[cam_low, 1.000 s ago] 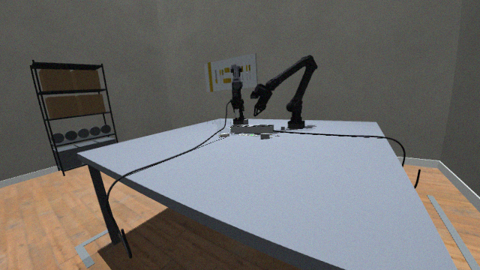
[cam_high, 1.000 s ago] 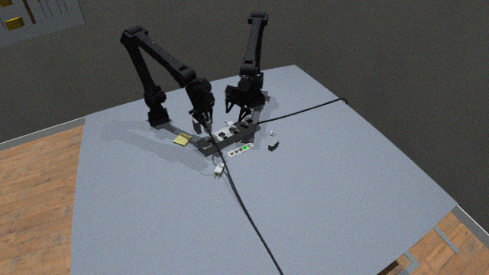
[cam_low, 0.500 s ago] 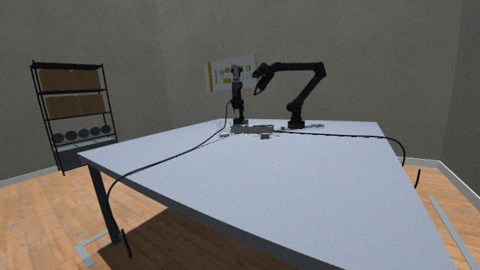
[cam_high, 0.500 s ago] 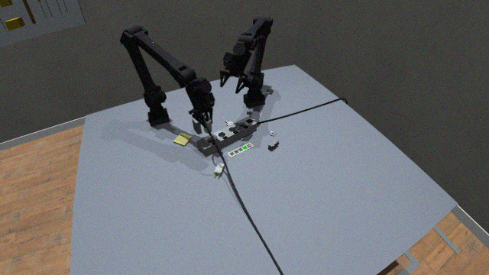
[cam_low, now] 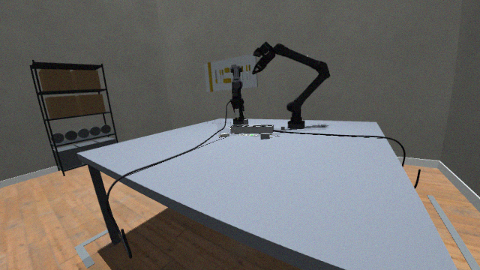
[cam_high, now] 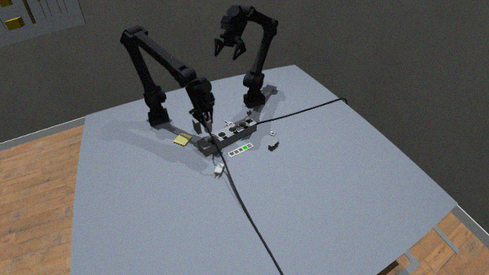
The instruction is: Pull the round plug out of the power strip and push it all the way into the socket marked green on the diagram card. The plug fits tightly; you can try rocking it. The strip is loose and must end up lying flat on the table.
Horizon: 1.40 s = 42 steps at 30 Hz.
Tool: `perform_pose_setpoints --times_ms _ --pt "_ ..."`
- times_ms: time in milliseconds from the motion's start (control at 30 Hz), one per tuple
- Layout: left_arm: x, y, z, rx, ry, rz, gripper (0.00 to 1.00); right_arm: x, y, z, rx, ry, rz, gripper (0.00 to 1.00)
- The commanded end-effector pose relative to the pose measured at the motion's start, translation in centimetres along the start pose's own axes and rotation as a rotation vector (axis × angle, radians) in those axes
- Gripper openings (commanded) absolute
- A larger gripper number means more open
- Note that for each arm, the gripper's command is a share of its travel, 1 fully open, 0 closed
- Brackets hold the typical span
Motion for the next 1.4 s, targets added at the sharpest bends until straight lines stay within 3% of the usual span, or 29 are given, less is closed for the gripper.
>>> perform_pose_setpoints --times_ms 0,133,567,967,1367 --pt "4.1 -1.5 2.8 0.016 -0.041 0.035 1.0 4.7 3.7 1.5 0.015 -0.066 -0.054 0.33" --pt "4.2 -1.6 2.8 0.017 -0.042 0.028 1.0 5.3 6.2 1.3 0.017 -0.065 -0.059 0.33" --pt "4.2 -1.5 3.4 0.017 -0.058 0.029 1.0 8.1 19.8 -0.3 0.013 -0.057 -0.013 0.33" --pt "4.2 -1.5 3.4 0.017 -0.058 0.029 1.0 6.8 20.2 -3.3 0.008 -0.031 0.007 0.33" --pt "4.2 -1.5 3.4 0.017 -0.058 0.029 1.0 6.7 20.2 -3.4 0.007 -0.029 0.008 0.33"
Point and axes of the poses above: on each arm, the point where the finger pads meet when closed, its own z axis back along the fingers, its own y axis across the jaws, x = y × z, the point moved 8 cm from there along z, back along the fingers, and after that the axes turned 9 degrees about z, right-handed, at the moved point
